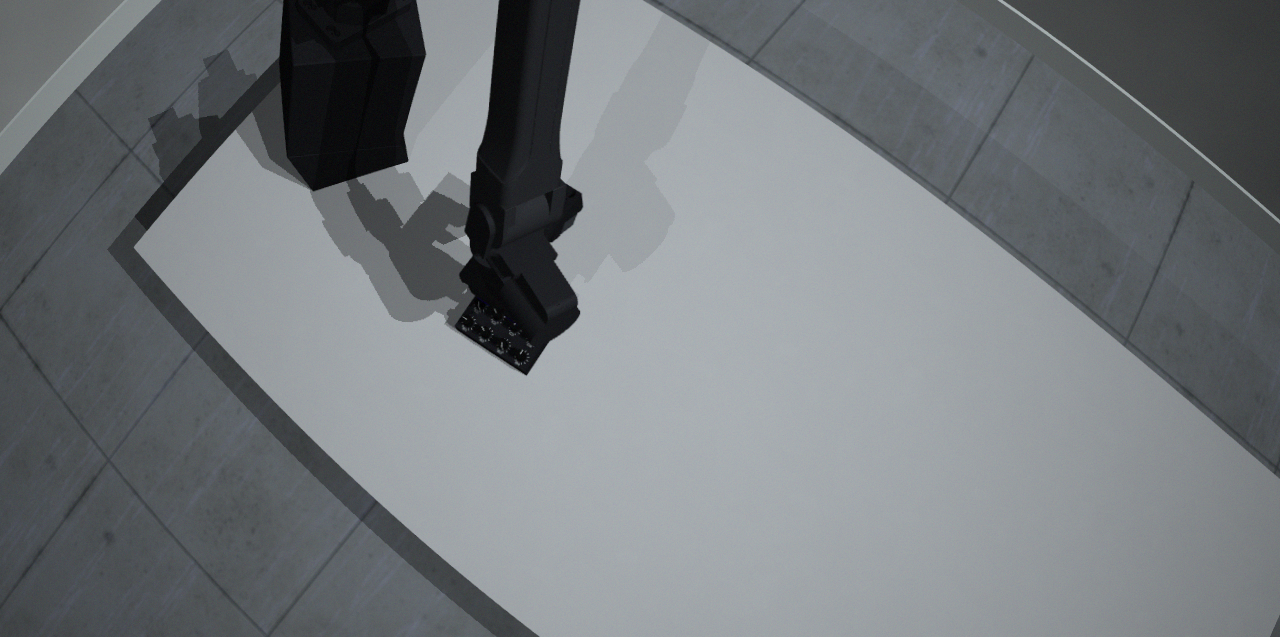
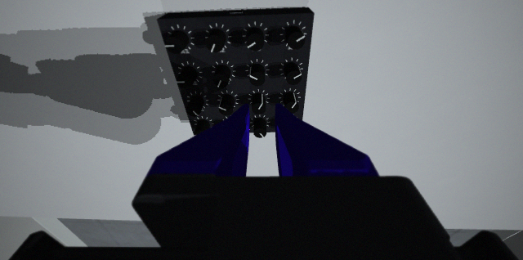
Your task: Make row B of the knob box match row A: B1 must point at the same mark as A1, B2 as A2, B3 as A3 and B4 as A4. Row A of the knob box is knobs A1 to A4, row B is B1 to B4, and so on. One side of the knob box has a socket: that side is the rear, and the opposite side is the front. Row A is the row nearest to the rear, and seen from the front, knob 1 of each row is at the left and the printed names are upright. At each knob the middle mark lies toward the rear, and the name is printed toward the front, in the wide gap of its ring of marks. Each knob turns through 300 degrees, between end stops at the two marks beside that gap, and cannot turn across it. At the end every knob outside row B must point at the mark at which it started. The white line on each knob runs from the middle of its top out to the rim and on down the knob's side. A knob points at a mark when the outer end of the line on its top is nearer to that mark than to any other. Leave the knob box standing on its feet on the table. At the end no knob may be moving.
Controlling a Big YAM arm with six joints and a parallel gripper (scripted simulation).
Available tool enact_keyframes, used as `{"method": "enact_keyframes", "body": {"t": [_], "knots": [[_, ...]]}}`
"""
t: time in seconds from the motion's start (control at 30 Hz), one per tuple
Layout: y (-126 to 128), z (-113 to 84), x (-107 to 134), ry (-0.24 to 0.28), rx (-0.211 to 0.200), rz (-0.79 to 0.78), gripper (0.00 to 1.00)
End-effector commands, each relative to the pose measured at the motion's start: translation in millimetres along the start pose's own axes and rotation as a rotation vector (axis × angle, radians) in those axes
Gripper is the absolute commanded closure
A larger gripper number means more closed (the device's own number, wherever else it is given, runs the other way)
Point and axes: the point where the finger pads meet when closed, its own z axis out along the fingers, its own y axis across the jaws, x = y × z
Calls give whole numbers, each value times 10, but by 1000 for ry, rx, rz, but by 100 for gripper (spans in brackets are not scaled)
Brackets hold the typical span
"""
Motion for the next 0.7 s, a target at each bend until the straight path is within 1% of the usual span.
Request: {"method": "enact_keyframes", "body": {"t": [0.0, 0.03, 0.07, 0.17, 0.67], "knots": [[71, -24, 0, -11, -15, 0, 82], [108, 24, -25, -17, -29, -2, 82], [108, 26, -31, -18, -29, -4, 82], [75, 17, -22, -14, -20, -7, 82], [74, 16, -22, -14, -20, -5, 82]]}}
